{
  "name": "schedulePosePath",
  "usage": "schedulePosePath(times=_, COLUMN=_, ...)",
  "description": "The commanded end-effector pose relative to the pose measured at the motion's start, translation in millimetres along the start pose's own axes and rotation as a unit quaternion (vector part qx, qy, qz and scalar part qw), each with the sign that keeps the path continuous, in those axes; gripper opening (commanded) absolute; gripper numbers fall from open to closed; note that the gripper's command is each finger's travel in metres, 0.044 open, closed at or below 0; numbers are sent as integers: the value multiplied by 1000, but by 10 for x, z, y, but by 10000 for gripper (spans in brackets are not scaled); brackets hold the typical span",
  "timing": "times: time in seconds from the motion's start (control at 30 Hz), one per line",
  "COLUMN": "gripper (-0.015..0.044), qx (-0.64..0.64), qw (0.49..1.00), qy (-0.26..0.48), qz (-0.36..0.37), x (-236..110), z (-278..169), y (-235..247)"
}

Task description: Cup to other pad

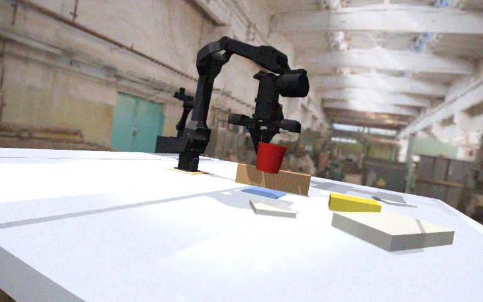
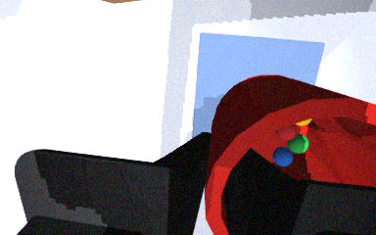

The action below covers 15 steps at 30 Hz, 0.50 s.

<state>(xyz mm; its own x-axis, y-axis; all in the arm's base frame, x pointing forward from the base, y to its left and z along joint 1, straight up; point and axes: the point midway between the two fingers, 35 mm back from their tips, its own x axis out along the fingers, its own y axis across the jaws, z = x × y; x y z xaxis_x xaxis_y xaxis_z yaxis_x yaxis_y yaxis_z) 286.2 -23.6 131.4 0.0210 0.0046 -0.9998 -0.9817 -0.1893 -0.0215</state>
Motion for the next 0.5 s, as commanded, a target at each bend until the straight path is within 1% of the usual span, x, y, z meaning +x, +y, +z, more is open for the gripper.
schedulePosePath(times=0.0, gripper=0, qx=-1, qw=1000, qy=2, qz=-2, x=-127, z=-2, y=-3)
schedulePosePath(times=0.2, gripper=0, qx=-1, qw=1000, qy=3, qz=-2, x=-265, z=7, y=1)
schedulePosePath(times=0.47, gripper=0, qx=-2, qw=1000, qy=0, qz=-2, x=-247, z=14, y=-4)
